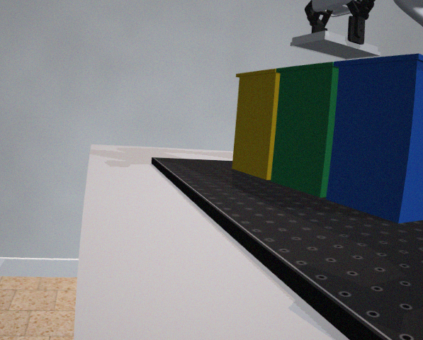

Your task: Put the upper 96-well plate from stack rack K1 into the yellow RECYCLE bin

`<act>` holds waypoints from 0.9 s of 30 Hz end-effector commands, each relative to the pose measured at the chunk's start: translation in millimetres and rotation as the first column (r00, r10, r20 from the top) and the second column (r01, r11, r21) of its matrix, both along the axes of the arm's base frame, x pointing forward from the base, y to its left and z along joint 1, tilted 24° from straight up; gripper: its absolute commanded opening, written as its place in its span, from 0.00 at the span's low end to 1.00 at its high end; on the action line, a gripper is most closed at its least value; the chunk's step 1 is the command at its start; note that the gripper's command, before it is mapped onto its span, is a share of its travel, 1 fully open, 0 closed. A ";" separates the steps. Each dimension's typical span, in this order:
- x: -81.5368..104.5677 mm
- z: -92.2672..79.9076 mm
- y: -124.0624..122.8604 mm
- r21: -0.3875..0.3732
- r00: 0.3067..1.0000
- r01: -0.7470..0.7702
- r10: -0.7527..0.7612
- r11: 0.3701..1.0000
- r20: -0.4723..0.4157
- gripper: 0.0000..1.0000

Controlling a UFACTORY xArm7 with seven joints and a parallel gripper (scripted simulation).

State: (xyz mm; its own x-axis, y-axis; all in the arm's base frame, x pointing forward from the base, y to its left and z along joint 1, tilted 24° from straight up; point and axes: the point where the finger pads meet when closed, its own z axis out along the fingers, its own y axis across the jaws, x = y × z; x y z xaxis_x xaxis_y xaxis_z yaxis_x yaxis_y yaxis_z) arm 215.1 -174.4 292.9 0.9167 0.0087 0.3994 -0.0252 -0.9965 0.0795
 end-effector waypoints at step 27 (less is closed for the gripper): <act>4.8 8.1 -91.6 -0.001 1.000 0.000 0.000 1.000 0.003 0.00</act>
